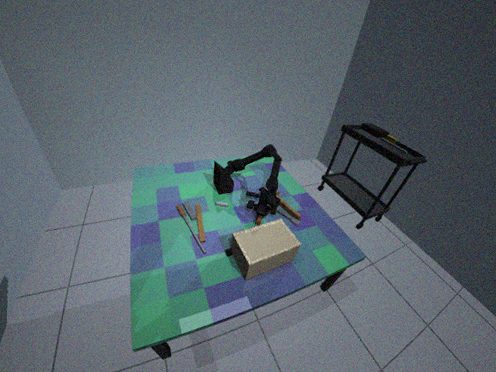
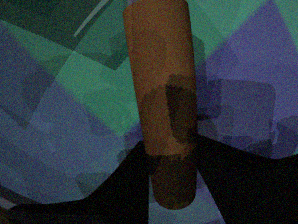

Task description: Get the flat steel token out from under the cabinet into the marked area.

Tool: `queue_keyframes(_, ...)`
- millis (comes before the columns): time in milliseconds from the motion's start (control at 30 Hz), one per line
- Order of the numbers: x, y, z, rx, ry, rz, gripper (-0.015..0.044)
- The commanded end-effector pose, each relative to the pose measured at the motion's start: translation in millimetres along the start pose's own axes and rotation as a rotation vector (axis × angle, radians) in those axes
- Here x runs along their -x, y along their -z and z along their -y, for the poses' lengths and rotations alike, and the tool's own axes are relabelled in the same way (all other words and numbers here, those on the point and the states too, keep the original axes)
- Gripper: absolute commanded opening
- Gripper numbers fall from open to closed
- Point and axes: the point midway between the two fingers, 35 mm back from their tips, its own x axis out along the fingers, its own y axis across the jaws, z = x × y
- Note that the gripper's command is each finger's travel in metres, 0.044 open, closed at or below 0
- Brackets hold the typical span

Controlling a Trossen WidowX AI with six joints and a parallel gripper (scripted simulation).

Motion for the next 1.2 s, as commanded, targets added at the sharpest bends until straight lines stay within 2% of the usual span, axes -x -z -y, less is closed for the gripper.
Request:
queue_keyframes(0,-1,1,7,-0.001,0.006,0.000,0.0000)
queue_keyframes(1167,-1,40,5,-0.002,0.006,-0.001,0.0000)
